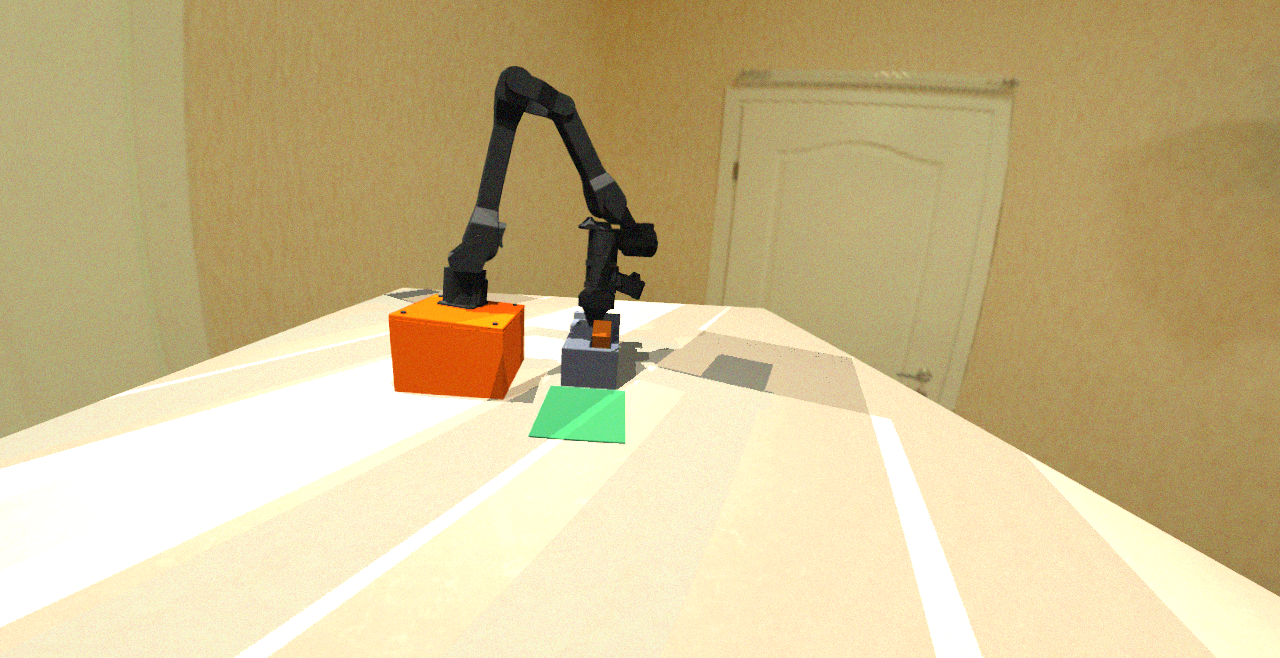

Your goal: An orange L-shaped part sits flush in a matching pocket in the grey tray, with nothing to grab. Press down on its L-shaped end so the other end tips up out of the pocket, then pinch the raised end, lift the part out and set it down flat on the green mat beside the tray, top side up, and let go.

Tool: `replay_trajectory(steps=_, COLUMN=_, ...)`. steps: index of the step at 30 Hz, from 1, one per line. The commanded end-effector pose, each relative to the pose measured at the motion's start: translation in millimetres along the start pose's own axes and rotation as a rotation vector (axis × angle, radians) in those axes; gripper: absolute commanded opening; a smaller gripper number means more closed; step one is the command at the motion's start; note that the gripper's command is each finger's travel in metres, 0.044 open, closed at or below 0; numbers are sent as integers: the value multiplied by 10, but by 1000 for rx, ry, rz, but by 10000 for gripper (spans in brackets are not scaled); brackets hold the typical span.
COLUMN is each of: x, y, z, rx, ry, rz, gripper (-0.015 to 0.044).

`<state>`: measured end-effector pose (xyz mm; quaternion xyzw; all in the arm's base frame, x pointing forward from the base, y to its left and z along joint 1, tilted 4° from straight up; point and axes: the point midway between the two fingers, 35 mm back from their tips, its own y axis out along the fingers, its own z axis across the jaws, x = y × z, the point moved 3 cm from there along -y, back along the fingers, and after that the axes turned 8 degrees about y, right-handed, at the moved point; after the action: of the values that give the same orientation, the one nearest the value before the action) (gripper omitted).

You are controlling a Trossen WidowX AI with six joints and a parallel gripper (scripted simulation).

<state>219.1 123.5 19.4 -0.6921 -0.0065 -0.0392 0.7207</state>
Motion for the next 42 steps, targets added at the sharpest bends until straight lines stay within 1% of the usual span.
replay_trajectory(steps=1, x=27, y=-46, z=21, rx=4, ry=4, rz=-14, gripper=180)
replay_trajectory(steps=3, x=33, y=-76, z=20, rx=4, ry=4, rz=-15, gripper=180)
replay_trajectory(steps=5, x=55, y=-205, z=15, rx=4, ry=4, rz=-15, gripper=180)
replay_trajectory(steps=7, x=76, y=-433, z=-4, rx=4, ry=4, rz=-15, gripper=180)
replay_trajectory(steps=10, x=56, y=-880, z=-73, rx=4, ry=4, rz=-15, gripper=180)
replay_trajectory(steps=12, x=35, y=-1008, z=-100, rx=4, ry=4, rz=-15, gripper=180)
replay_trajectory(steps=41, x=46, y=-970, z=-86, rx=6, ry=8, rz=-17, gripper=180)
replay_trajectory(steps=42, x=48, y=-970, z=-92, rx=6, ry=-5, rz=-17, gripper=206)
